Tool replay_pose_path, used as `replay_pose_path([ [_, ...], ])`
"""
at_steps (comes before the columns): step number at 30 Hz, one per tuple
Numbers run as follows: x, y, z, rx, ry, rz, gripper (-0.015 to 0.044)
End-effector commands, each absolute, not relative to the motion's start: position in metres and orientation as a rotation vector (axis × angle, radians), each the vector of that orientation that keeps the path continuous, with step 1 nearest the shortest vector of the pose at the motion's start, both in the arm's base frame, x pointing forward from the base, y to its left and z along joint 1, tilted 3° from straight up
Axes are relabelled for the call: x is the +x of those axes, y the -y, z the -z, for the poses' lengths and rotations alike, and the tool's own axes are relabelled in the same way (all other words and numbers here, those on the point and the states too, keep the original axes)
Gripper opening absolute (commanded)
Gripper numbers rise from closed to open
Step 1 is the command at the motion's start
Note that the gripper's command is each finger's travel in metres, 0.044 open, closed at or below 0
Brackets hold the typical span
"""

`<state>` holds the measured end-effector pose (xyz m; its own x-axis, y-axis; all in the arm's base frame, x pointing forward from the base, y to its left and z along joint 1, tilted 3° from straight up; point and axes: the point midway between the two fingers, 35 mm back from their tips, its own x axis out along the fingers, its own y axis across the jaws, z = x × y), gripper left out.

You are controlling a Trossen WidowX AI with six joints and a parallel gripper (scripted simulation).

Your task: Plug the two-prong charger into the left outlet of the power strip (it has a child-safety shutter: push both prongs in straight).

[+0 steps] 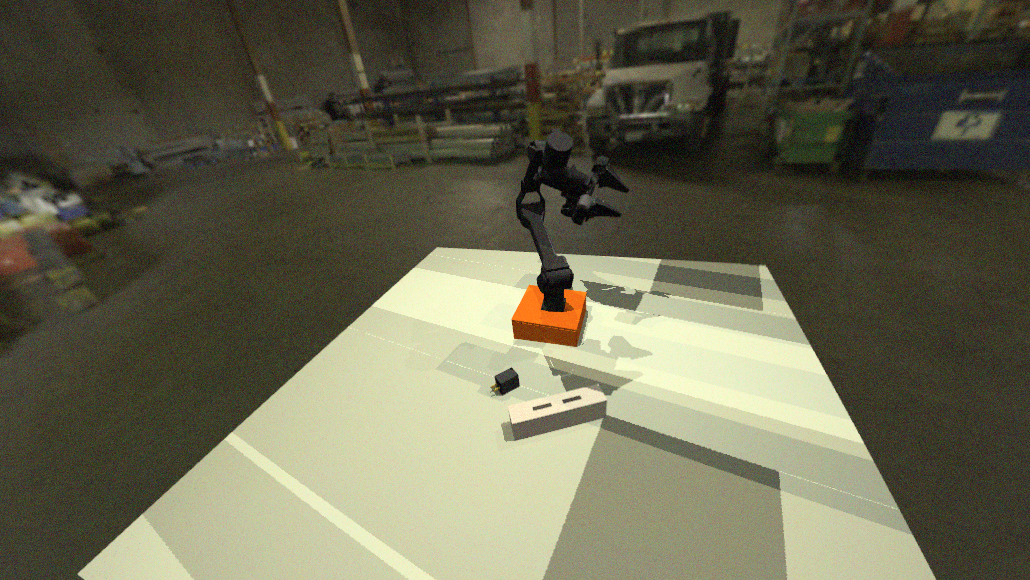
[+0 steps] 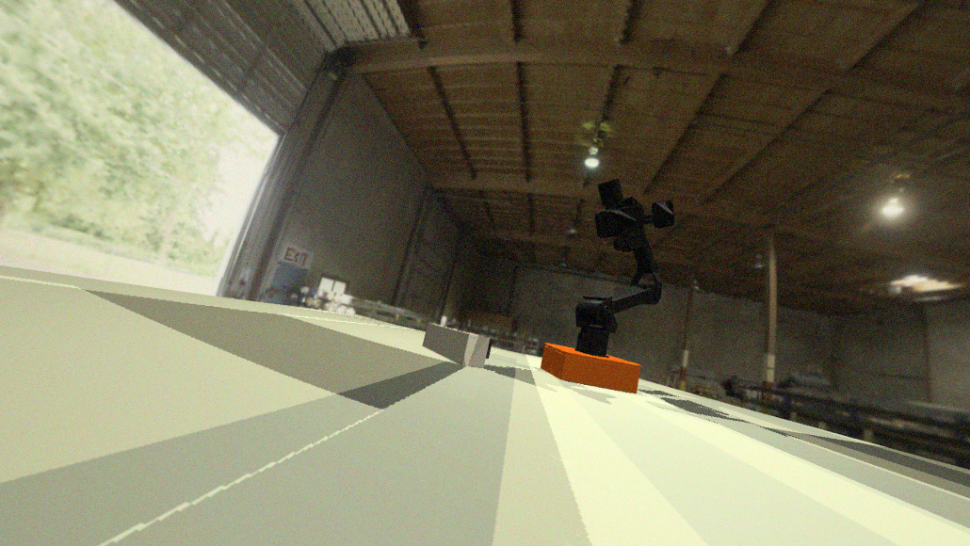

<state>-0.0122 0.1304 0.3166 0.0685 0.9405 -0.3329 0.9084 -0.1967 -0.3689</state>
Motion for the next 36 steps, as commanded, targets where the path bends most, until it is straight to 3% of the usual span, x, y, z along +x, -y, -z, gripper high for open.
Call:
replay_pose_path([
  [1, -0.011, -0.131, -0.317, -2.253, 1.95, -0.785, 0.0426],
  [36, 0.142, -0.125, -0.268, -2.955, 2.052, -0.833, 0.044],
])
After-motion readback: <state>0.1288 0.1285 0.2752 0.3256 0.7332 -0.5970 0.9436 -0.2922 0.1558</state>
